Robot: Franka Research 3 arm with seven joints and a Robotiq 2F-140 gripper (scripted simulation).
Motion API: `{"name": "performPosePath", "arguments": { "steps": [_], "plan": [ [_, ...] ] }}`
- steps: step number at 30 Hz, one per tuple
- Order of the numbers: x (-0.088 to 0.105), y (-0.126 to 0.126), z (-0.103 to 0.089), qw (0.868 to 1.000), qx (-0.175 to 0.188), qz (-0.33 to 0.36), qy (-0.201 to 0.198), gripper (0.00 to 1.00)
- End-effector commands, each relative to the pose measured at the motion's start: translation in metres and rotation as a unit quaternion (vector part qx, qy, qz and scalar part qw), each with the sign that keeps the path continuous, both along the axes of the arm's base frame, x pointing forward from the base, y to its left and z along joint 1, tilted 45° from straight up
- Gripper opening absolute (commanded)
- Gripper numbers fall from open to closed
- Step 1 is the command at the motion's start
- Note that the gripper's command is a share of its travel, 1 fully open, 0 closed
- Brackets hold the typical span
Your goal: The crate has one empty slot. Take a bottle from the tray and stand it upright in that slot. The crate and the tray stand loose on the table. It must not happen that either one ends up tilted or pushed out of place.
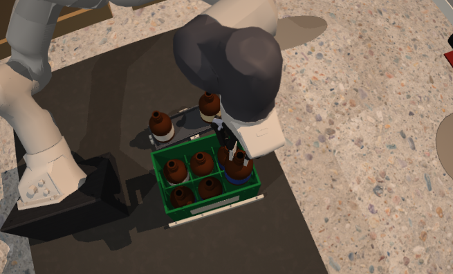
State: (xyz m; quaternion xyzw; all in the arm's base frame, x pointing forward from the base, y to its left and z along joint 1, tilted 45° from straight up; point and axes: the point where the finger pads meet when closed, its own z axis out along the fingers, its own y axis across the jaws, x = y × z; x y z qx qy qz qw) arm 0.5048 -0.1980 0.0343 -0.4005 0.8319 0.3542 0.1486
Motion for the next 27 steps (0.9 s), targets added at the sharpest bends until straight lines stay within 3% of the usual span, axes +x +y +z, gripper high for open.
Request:
{"name": "performPosePath", "arguments": {
  "steps": [1,27],
  "plan": [
    [0.004,0.002,-0.002,1.000,-0.003,0.001,-0.007,0.00],
    [0.003,0.018,-0.017,1.000,-0.003,0.001,-0.007,0.00]
  ]
}}
